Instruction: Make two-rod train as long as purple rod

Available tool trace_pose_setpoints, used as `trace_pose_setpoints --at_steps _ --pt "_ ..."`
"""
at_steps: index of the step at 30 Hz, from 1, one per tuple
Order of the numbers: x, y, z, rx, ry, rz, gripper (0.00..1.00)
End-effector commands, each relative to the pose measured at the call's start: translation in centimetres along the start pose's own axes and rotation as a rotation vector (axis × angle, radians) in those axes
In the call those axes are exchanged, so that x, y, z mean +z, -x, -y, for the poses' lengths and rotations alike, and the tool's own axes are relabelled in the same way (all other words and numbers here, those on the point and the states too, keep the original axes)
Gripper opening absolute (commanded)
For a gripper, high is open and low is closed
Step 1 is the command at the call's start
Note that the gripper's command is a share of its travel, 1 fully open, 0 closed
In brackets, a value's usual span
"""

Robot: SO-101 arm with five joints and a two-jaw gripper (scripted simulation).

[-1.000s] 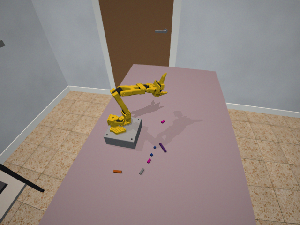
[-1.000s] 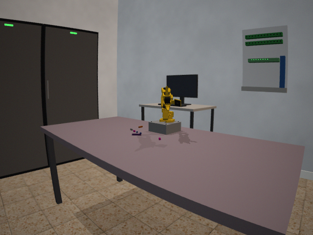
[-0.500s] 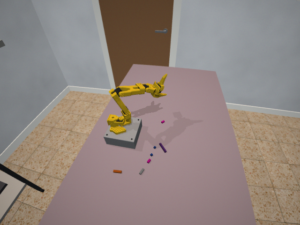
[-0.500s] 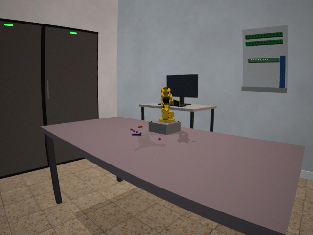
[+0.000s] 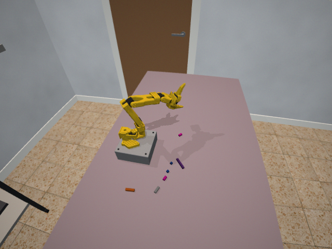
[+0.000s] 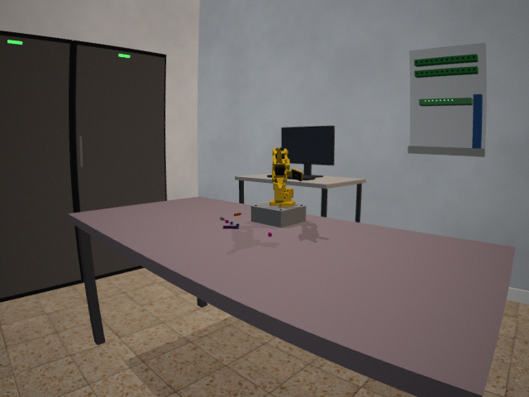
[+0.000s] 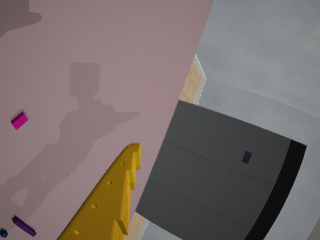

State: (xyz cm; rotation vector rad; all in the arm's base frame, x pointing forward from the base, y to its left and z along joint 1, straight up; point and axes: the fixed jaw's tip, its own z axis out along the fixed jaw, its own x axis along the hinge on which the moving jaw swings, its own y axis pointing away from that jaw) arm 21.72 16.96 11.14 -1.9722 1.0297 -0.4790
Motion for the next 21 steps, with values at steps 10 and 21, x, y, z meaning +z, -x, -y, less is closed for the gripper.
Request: trace_pose_setpoints --at_steps 10,21 --pt "-0.6 -0.5 -1.0 -0.001 0.063 -0.017 1.0" --pt "-0.9 -0.7 -1.6 0.008 0.107 -0.024 1.0"
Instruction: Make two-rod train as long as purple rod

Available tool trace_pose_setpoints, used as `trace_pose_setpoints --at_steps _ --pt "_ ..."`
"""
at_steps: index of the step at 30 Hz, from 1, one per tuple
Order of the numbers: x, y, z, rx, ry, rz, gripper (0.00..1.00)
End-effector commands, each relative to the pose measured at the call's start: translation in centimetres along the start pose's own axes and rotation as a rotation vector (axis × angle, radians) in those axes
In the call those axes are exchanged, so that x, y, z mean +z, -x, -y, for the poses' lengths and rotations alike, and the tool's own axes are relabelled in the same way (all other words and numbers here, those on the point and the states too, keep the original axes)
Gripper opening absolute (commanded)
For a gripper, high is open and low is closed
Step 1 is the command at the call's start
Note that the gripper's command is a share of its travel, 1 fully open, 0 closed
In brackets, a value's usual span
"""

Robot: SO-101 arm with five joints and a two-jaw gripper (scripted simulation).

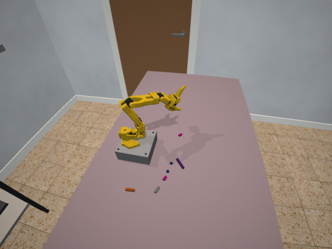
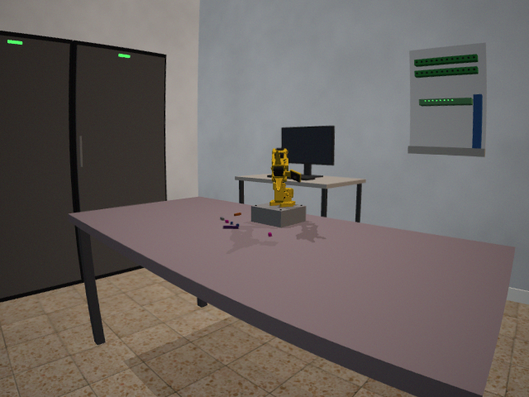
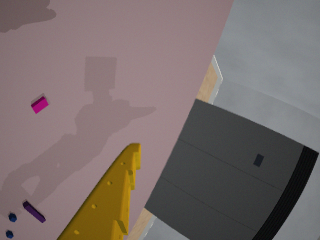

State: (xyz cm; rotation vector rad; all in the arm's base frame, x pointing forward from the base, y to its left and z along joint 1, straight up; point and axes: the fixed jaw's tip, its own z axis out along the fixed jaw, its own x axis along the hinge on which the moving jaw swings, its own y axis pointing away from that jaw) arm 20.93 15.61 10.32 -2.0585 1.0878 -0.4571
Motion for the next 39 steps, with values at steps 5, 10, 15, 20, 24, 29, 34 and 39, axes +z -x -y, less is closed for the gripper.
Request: trace_pose_setpoints --at_steps 5,10,15,20,24,29,34,39 --pt "-0.4 -0.3 -0.6 0.019 0.037 -0.01 1.0" --pt "-0.6 -0.5 -1.2 0.032 0.068 -0.018 1.0" --pt "-0.7 -0.7 -1.5 0.04 0.087 -0.023 1.0" --pt "-0.8 -0.6 -1.6 0.021 0.097 -0.02 1.0" --pt "-1.0 -0.8 -1.9 0.02 0.119 -0.025 1.0" --pt "-1.2 -1.0 -2.4 0.019 0.146 -0.031 1.0" --pt "-1.2 -0.8 -2.3 0.027 0.145 -0.028 1.0" --pt "-1.4 -1.0 -2.7 0.04 0.168 -0.035 1.0"
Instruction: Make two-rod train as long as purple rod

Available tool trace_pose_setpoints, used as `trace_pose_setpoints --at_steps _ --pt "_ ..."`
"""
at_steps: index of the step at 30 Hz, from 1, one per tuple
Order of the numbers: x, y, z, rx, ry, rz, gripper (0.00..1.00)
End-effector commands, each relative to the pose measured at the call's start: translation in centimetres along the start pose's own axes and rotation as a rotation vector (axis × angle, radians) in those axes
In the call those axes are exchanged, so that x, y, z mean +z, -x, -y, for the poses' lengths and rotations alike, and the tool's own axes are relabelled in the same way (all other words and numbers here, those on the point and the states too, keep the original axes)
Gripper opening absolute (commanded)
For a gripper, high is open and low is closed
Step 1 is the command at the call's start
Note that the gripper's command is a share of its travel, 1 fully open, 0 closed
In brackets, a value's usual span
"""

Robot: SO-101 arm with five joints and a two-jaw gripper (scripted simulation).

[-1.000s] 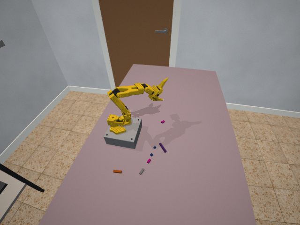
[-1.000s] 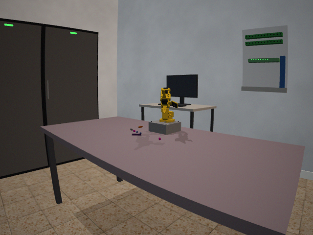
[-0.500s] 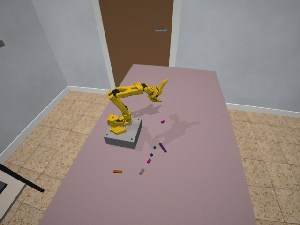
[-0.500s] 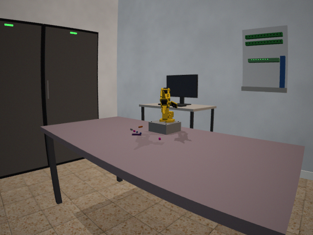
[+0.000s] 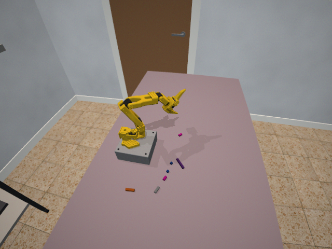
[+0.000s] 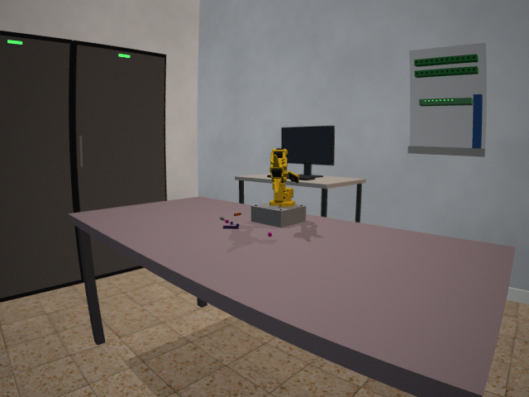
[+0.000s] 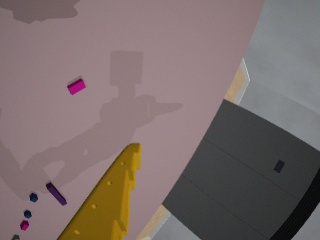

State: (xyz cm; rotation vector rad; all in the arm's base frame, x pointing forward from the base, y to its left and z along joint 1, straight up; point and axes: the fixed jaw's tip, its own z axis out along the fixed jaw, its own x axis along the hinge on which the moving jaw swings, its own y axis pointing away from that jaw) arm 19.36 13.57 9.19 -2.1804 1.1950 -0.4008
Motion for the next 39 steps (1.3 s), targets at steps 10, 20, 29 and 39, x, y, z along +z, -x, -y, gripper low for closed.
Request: trace_pose_setpoints --at_steps 10,20,29,39 --pt "-0.5 -0.5 -1.0 0.038 0.049 -0.015 1.0" --pt "-0.7 -0.6 -1.4 0.017 0.076 -0.017 1.0" --pt "-0.8 -0.5 -1.5 0.021 0.089 -0.016 1.0" --pt "-1.1 -0.5 -2.3 0.035 0.127 -0.018 1.0"
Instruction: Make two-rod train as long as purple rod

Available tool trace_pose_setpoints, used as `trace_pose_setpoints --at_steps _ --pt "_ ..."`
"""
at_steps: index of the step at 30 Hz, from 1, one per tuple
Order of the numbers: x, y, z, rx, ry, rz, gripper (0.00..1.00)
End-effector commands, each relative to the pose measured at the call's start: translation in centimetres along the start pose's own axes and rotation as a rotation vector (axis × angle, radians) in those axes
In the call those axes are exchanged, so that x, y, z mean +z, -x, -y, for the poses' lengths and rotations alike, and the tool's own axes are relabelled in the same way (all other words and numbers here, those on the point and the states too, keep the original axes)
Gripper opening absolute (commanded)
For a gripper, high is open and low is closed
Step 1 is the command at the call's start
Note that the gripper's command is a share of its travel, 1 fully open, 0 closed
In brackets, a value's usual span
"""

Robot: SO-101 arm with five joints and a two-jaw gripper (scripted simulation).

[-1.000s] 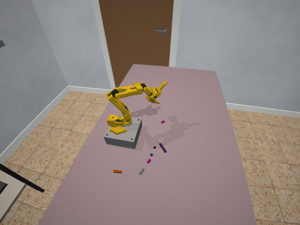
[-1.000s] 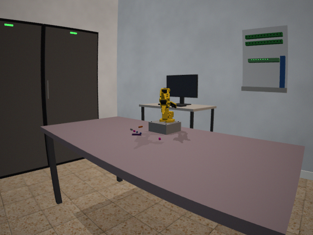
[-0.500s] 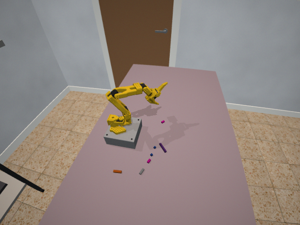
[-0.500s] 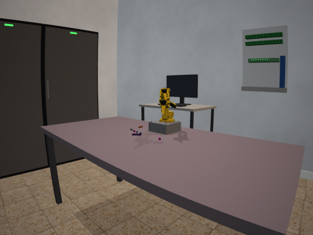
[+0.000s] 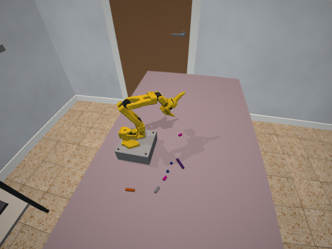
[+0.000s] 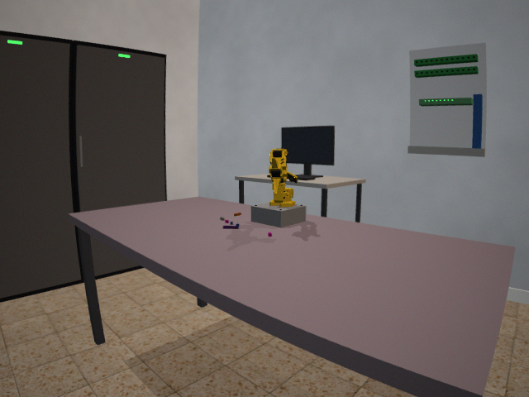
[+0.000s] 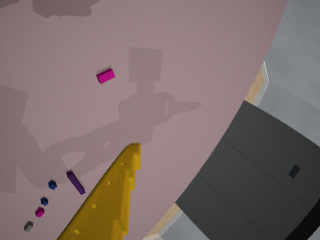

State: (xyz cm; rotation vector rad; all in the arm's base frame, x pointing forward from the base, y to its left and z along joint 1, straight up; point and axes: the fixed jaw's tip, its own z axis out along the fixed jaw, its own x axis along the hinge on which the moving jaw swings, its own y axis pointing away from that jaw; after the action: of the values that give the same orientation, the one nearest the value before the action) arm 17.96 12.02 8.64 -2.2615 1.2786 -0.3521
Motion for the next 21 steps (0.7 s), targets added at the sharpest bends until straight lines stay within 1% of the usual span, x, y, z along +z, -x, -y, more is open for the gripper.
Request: trace_pose_setpoints --at_steps 1,5,6,21 --pt "-0.19 0.0 -0.5 0.014 0.017 0.0 1.0" --pt "-0.23 0.0 -0.65 0.017 0.025 0.0 1.0" --pt "-0.24 0.0 -0.22 0.005 0.01 0.001 1.0" --pt "-0.87 -0.02 -0.34 -0.014 0.02 0.0 1.0"
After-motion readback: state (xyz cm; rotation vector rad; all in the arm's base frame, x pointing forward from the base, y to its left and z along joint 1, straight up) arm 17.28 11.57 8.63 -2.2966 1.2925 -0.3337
